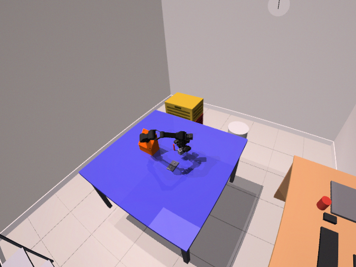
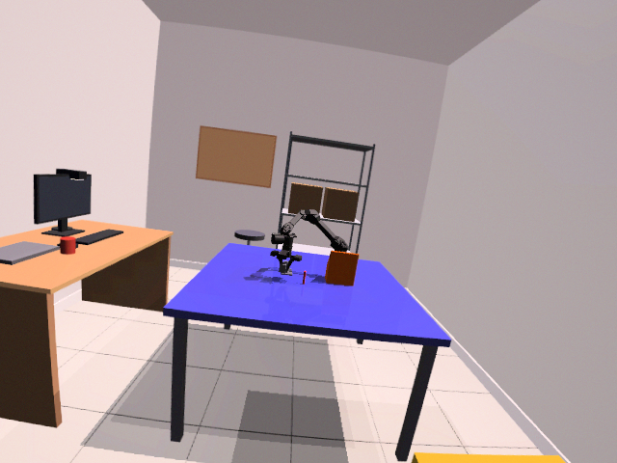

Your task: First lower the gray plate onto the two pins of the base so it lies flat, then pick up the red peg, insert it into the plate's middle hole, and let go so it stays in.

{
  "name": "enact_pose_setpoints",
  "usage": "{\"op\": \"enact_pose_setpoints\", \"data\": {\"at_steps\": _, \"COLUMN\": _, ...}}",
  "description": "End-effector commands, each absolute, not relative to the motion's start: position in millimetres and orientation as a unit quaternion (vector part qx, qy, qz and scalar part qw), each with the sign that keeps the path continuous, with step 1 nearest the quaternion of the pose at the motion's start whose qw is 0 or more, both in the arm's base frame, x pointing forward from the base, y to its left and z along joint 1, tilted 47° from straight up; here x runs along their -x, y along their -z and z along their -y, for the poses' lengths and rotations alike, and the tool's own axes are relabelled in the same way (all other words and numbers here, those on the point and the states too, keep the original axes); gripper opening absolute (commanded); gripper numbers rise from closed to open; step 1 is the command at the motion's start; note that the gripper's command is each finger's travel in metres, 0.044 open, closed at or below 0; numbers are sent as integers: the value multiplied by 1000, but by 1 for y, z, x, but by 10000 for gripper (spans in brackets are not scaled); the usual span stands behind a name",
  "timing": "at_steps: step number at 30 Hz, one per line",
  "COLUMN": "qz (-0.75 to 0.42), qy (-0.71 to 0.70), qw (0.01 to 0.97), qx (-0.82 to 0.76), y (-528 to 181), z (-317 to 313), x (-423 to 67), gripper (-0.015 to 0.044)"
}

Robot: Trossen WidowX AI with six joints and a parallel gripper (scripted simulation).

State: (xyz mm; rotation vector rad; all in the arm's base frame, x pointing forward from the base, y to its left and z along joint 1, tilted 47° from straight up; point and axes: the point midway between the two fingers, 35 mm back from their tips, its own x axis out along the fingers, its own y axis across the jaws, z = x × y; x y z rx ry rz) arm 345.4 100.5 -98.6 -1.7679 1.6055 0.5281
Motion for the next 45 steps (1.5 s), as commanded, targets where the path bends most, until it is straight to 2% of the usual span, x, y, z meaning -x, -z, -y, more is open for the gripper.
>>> {"op": "enact_pose_setpoints", "data": {"at_steps": 1, "qz": -616, "qy": -203, "qw": 346, "qx": 679, "y": 89, "z": -109, "x": -345, "gripper": 0}}
{"op": "enact_pose_setpoints", "data": {"at_steps": 24, "qz": -619, "qy": -204, "qw": 331, "qx": 683, "y": 39, "z": -147, "x": -327, "gripper": 0}}
{"op": "enact_pose_setpoints", "data": {"at_steps": 45, "qz": -602, "qy": -248, "qw": 293, "qx": 700, "y": 19, "z": -88, "x": -347, "gripper": 0}}
